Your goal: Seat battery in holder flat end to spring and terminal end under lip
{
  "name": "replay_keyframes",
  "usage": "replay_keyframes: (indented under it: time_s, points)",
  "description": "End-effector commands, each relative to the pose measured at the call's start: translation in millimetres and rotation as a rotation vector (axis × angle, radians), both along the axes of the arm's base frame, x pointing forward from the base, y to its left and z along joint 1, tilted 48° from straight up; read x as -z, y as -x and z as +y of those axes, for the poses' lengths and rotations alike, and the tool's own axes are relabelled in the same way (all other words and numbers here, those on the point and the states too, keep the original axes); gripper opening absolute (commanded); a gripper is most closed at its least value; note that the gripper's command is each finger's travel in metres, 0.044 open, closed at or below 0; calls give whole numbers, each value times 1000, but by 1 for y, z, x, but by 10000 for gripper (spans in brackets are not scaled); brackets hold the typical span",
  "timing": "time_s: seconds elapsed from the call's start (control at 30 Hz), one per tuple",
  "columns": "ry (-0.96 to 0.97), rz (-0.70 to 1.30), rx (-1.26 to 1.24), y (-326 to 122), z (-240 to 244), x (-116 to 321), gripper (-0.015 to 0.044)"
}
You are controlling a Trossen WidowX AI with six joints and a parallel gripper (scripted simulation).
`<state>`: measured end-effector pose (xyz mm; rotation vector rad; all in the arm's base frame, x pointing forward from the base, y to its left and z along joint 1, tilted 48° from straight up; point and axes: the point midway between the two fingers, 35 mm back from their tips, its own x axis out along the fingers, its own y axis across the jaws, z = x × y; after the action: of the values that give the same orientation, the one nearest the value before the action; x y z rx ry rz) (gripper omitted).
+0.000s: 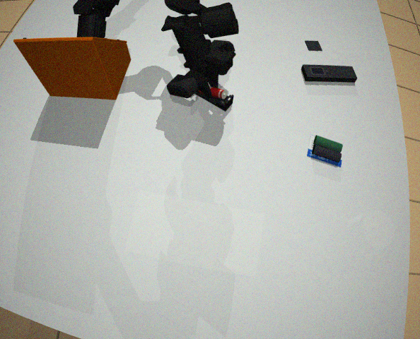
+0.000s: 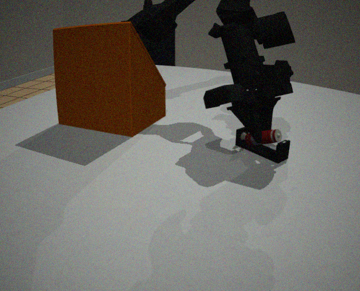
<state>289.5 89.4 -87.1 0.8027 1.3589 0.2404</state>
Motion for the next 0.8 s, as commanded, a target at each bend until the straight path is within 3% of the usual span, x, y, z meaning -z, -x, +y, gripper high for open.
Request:
replay_keyframes:
  time_s: [0.0,0.77]
  points:
    - [1,28,-23,4,0,5,71]
    - [-12,119,-101,0,2,9,71]
